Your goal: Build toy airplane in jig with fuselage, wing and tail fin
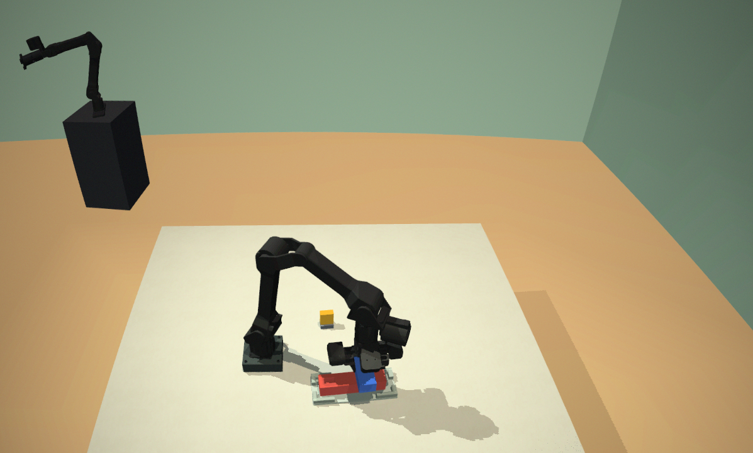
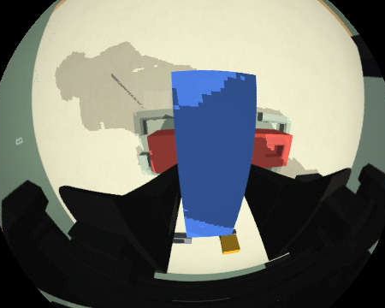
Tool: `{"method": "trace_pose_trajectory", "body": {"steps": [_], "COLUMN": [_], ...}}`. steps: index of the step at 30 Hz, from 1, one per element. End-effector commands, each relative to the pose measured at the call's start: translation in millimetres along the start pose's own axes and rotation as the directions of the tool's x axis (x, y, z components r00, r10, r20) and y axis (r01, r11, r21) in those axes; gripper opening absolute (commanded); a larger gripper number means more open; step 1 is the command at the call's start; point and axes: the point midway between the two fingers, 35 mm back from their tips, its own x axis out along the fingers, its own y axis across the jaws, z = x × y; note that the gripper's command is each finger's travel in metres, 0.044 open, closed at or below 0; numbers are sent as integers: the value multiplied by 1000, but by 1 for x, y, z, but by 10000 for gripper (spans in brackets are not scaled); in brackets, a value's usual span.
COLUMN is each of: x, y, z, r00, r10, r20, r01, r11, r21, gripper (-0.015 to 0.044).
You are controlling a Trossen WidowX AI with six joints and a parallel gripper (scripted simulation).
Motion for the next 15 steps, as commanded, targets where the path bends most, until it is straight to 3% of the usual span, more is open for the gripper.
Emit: {"method": "trace_pose_trajectory", "body": {"steps": [1,11,15], "x": [8,15,13], "y": [-2,-2,-1], "z": [-1,-1,-1], "r00": [1000,1000,1000], "r10": [-7,-7,-3], "r20": [-3,-3,-2], "r01": [7,7,3], "r11": [1000,1000,1000], "r21": [4,4,0], "gripper": [195,195,168]}}
